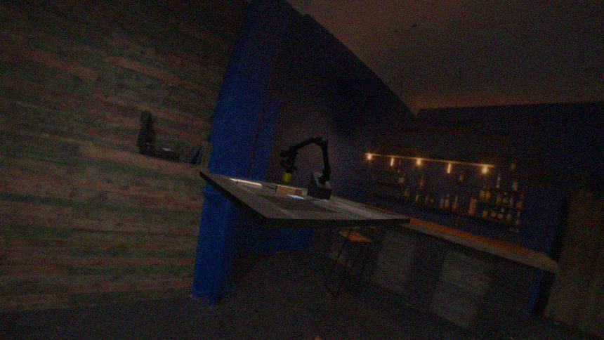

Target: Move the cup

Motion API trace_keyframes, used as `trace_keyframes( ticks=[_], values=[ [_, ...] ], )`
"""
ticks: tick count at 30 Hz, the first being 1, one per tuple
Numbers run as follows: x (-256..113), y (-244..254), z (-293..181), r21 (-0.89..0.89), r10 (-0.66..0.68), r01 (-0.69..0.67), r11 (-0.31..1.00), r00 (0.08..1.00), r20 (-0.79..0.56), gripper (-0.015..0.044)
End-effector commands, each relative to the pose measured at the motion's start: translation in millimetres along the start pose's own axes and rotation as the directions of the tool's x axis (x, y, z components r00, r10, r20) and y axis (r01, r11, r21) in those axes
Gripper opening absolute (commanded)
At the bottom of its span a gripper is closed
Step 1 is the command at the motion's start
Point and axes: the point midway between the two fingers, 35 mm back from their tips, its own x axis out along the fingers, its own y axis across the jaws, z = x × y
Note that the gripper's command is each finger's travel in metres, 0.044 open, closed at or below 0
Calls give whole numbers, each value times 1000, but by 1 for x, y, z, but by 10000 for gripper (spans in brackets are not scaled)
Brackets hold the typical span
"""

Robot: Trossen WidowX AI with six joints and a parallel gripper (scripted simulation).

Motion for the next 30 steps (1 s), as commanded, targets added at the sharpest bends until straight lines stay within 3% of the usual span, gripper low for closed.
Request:
trace_keyframes(
  ticks=[1,30],
  values=[
    [1,-7,8,-3,-2,2,1000,1000,0,0],
    [49,-6,9,-3,-1,1,1000,1000,-1,0]
  ],
)
